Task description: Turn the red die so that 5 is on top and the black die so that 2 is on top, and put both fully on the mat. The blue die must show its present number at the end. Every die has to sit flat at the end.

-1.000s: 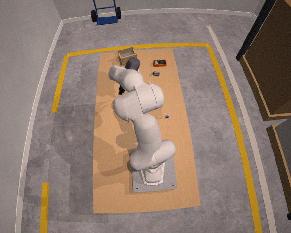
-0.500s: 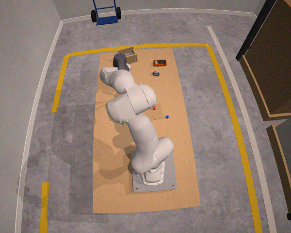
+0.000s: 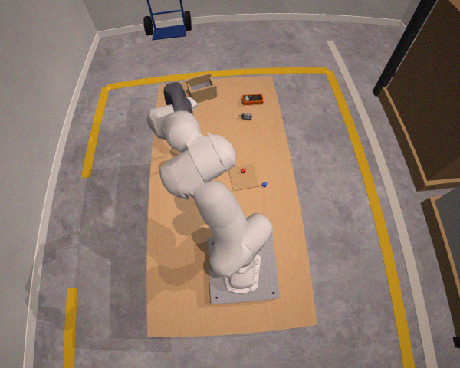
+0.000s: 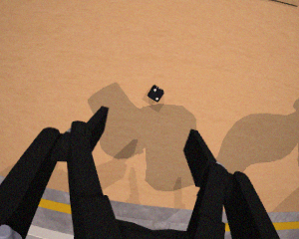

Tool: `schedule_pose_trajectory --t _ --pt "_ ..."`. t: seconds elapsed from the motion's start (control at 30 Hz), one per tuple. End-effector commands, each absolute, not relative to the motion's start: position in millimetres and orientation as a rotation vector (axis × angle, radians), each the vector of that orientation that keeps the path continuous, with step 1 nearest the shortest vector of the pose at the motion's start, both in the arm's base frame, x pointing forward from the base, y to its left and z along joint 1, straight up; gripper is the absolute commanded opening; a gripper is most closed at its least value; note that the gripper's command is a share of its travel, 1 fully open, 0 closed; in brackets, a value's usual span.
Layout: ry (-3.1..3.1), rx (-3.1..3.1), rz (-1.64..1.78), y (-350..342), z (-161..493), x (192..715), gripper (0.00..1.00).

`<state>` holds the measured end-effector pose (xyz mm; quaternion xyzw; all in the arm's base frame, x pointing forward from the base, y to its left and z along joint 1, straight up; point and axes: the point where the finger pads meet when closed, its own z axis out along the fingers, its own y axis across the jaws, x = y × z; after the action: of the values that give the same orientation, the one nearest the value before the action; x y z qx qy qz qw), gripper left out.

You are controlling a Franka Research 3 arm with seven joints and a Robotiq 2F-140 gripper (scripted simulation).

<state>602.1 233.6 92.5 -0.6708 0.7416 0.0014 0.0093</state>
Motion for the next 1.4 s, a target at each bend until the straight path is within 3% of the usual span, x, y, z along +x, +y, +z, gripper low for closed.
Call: schedule_pose_trajectory --t 0.0,0.47,0.5,1.37 --pt "2.406 -2.027 0.006 230.2 91.3 598.4 1.00" --pt "2.459 -1.963 0.006 219.8 48.9 592.5 1.00" --pt "2.459 -1.963 0.006 219.8 48.9 592.5 0.29" --pt "2.459 -1.963 0.006 219.8 48.9 592.5 0.29"
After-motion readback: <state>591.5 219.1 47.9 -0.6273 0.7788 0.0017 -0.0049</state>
